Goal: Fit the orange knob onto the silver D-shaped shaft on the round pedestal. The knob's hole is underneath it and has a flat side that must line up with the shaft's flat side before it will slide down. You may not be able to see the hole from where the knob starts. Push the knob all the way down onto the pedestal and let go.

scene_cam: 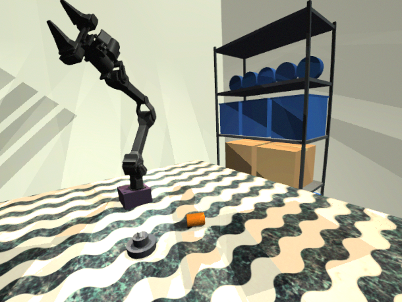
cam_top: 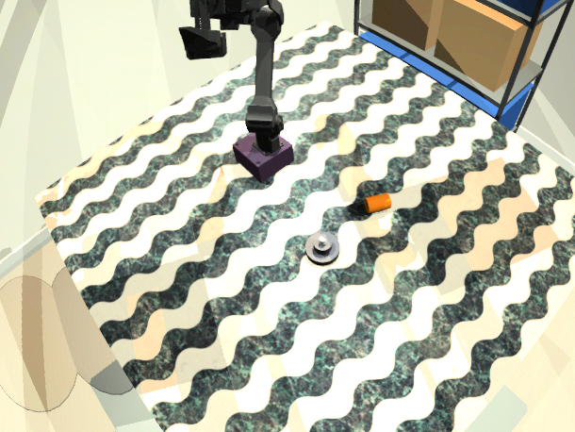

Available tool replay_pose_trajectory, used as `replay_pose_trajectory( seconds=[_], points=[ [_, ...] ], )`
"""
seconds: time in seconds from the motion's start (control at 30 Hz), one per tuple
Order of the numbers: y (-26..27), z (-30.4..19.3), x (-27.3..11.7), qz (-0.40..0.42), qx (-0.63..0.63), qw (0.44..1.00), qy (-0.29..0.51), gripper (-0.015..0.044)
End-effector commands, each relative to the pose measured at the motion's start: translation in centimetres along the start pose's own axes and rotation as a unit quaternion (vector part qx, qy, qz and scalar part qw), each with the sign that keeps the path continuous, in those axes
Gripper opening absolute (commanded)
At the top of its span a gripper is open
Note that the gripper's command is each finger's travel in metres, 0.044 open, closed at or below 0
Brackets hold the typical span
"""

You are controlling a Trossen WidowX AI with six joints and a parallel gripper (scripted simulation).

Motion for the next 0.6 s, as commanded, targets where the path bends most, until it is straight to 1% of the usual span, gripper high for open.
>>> replay_pose_trajectory(
  seconds=[0.0,0.13,0.27,0.43,0.57],
  points=[
    [5.1,2.6,1.9,0.105,0.066,0.991,-0.048,0.044],
    [9.7,5.5,2.5,0.204,0.104,0.97,-0.086,0.044],
    [14.2,8.7,2.1,0.302,0.129,0.937,-0.121,0.044],
    [19.3,13.0,0.3,0.423,0.149,0.881,-0.153,0.044],
    [22.9,16.6,-2.2,0.517,0.153,0.825,-0.17,0.044]
  ],
)
Point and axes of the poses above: the point midway between the two fingers, 35 mm back from their tips, its own x axis out along the fingers, its own y axis across the jaws, z = x × y, the point moved 8 cm from there along -x, back along the fingers, and after that the axes turned 2 degrees about x, right-handed, at the moved point
